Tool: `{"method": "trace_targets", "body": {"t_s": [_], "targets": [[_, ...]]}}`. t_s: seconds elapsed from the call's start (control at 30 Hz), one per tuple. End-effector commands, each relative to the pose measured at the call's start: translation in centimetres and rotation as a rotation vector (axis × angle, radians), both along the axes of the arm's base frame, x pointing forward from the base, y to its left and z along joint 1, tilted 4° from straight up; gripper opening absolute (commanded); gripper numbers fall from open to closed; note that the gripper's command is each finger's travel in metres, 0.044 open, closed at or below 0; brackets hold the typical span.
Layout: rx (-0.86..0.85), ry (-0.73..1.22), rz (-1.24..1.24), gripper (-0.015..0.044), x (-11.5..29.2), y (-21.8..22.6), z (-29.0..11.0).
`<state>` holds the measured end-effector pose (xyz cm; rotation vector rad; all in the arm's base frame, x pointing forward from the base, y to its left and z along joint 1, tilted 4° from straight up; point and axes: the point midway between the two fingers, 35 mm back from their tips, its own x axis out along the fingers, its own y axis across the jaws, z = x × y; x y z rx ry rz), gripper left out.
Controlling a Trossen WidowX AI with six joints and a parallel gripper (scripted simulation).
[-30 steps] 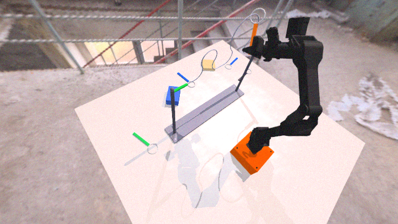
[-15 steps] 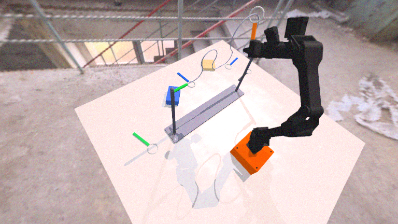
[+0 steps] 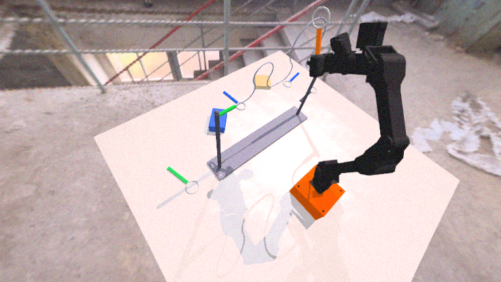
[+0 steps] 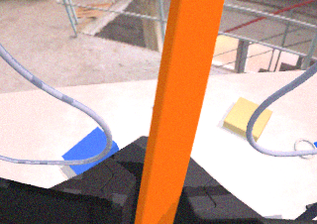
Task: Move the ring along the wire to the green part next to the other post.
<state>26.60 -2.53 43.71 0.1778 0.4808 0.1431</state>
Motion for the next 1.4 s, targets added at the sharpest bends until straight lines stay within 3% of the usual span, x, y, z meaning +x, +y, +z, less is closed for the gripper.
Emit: {"method": "trace_targets", "body": {"t_s": [0.0,1.37], "targets": [[-0.05,-0.017,-0.003,-0.015,-0.3,0.0,0.1],[-0.561,-0.11,-0.066,-0.015,0.0,-1.7,0.2]]}}
